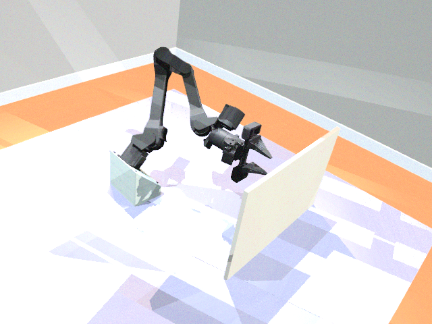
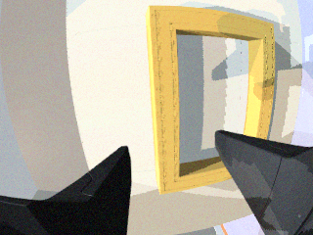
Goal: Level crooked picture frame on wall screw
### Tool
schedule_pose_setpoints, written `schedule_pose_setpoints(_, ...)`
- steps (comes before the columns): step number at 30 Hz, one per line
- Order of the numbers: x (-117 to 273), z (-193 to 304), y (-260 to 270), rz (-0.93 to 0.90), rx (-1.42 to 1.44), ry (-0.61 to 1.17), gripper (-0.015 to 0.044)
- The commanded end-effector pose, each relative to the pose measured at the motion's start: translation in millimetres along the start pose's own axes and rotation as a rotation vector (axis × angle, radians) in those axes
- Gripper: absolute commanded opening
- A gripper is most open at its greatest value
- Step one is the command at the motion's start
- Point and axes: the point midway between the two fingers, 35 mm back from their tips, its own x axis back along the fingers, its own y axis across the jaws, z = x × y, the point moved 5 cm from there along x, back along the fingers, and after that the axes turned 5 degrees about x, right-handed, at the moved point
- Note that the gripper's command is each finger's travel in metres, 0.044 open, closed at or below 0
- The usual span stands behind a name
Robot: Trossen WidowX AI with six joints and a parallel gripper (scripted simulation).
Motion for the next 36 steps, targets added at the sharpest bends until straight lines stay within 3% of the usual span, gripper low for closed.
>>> schedule_pose_setpoints(1,30,-5,-4,-0.003,0.044,-0.010,0.0260)
schedule_pose_setpoints(7,39,-1,-3,-0.004,0.057,-0.002,0.0260)
schedule_pose_setpoints(21,134,8,29,0.002,0.336,-0.014,0.0260)
schedule_pose_setpoints(36,135,7,29,0.002,0.339,-0.014,0.0260)
